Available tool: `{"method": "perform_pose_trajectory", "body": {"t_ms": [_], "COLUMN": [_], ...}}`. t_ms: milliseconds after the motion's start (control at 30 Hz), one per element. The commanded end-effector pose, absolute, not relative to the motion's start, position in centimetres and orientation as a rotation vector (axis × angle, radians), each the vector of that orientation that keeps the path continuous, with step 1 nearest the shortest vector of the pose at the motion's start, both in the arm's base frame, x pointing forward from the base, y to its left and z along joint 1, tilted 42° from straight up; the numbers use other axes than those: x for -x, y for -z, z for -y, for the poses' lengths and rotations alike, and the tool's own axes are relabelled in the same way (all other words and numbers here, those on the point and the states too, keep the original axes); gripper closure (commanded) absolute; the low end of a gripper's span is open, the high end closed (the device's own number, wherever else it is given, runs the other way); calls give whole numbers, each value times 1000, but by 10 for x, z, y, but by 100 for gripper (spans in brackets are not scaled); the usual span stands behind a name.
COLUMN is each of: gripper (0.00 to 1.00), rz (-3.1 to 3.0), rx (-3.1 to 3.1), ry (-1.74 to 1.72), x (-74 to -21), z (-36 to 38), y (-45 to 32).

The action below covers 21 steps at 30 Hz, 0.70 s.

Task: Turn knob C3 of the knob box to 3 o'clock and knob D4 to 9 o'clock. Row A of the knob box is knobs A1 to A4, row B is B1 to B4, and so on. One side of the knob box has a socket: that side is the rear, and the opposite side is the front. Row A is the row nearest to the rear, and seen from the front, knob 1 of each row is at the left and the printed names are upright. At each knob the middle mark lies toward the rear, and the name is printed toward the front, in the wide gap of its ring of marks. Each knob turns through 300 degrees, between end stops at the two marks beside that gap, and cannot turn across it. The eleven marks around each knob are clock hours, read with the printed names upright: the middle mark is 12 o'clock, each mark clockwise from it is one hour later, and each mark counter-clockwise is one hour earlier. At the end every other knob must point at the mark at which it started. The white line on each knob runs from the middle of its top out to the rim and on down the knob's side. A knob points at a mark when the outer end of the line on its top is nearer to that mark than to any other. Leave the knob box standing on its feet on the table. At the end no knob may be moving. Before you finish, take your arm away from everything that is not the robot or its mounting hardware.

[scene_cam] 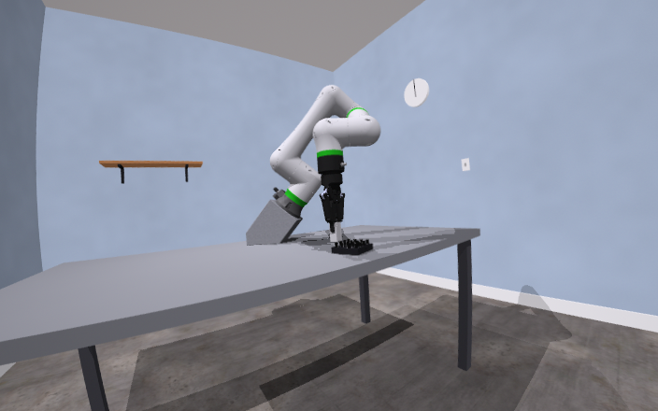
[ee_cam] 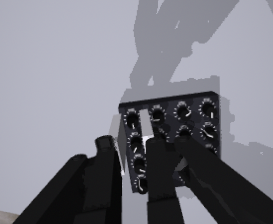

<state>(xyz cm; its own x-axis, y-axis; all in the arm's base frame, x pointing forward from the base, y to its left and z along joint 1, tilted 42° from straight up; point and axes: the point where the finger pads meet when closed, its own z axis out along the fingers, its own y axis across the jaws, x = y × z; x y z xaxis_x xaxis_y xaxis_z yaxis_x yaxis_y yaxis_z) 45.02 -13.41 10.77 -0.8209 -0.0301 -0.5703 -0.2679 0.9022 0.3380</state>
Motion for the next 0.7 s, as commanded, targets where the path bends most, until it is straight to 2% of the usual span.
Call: {"method": "perform_pose_trajectory", "body": {"t_ms": [0, 667], "gripper": [88, 88], "rz": [-2487, -2487], "rx": [213, 213], "ry": [-550, -550], "x": [-450, -457], "z": [134, 129], "y": [-108, -98]}}
